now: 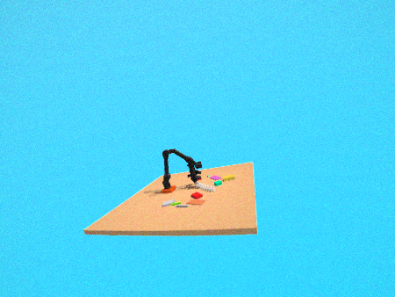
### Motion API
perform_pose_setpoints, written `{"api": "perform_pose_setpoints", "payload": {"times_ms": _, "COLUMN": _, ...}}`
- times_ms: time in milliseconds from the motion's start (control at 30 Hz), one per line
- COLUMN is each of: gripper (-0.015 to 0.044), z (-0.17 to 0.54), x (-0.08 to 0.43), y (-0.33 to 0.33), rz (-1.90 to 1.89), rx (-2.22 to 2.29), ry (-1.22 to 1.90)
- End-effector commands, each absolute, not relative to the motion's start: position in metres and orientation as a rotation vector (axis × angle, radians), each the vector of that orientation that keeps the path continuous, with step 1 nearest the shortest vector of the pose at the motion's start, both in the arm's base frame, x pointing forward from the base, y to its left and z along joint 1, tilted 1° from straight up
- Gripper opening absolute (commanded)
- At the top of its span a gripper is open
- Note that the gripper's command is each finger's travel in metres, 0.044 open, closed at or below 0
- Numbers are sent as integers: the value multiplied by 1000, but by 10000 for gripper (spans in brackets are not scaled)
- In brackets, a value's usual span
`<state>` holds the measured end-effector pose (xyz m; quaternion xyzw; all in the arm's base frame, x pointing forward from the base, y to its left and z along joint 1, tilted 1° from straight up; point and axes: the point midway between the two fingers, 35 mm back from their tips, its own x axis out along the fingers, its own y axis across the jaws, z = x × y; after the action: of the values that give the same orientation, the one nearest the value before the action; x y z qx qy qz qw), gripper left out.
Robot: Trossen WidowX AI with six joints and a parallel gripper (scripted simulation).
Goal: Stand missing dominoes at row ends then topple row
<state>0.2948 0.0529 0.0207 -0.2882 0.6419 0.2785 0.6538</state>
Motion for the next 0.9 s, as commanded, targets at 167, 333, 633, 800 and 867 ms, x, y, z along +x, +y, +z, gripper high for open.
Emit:
{"api": "perform_pose_setpoints", "payload": {"times_ms": 167, "gripper": 0, "z": 29, "x": 303, "y": 51, "rz": 653, "rx": -664, "ry": 1440}}
{"api": "perform_pose_setpoints", "payload": {"times_ms": 333, "gripper": 0, "z": 80, "x": 316, "y": 32, "rz": 631, "rx": -658, "ry": 1453}}
{"api": "perform_pose_setpoints", "payload": {"times_ms": 633, "gripper": 0, "z": 82, "x": 316, "y": 31, "rz": 629, "rx": -657, "ry": 1454}}
{"api": "perform_pose_setpoints", "payload": {"times_ms": 800, "gripper": 0, "z": 82, "x": 316, "y": 31, "rz": 629, "rx": -657, "ry": 1454}}
{"api": "perform_pose_setpoints", "payload": {"times_ms": 867, "gripper": 0, "z": 82, "x": 316, "y": 31, "rz": 629, "rx": -657, "ry": 1454}}
